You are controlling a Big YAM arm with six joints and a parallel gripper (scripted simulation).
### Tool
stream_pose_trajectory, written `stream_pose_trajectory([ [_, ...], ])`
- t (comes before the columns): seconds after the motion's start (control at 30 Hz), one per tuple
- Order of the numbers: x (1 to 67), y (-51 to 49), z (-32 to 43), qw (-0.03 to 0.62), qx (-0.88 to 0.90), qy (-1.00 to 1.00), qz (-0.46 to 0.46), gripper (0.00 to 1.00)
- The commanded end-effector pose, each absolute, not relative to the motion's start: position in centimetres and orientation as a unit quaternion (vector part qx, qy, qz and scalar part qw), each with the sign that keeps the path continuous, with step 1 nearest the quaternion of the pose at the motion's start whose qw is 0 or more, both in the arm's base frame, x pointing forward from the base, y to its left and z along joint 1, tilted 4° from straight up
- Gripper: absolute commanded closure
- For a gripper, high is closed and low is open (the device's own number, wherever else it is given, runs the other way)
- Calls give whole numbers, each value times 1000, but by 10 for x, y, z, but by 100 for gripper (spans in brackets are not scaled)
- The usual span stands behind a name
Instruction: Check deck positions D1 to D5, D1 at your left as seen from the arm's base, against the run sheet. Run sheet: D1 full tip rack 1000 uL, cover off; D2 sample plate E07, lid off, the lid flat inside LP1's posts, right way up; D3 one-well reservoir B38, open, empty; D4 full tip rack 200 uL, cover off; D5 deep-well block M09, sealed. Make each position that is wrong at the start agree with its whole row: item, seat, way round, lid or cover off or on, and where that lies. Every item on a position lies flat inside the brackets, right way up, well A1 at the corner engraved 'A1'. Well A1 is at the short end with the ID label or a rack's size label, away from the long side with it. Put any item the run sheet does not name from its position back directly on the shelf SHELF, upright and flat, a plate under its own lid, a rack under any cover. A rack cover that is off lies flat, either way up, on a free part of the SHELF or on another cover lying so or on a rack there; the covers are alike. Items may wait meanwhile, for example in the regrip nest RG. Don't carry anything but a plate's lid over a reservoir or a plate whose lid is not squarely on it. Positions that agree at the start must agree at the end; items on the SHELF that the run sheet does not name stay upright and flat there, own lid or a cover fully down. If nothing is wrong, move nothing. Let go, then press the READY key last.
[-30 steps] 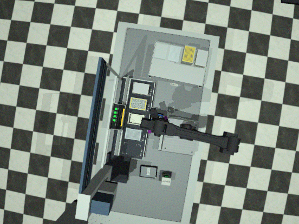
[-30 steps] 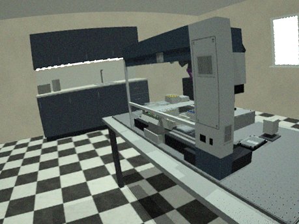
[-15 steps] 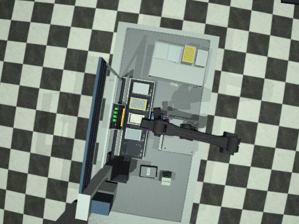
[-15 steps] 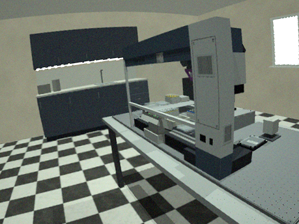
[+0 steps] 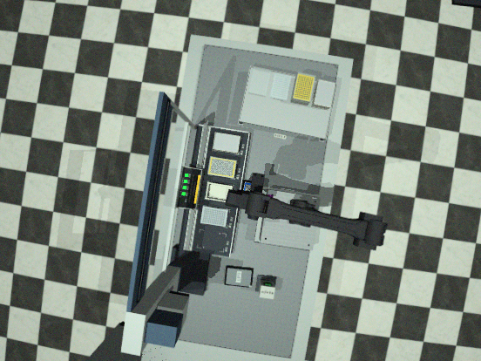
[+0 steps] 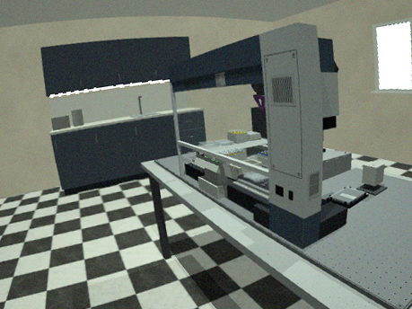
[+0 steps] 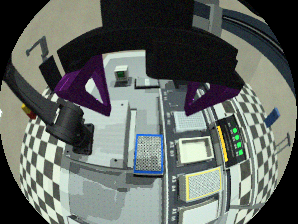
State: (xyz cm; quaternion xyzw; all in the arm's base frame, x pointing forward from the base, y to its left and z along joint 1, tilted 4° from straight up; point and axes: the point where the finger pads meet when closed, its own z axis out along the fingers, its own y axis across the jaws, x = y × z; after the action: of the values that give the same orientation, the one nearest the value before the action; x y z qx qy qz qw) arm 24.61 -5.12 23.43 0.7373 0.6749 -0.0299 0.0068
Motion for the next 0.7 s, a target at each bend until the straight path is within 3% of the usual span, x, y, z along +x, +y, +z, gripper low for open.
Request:
stream_pose_trajectory([
  [0.0, 270, -53, 257, 35, 752, 658, -9, 0],
  [0.67, 254, -54, 222, 13, 752, 658, -27, 0],
])
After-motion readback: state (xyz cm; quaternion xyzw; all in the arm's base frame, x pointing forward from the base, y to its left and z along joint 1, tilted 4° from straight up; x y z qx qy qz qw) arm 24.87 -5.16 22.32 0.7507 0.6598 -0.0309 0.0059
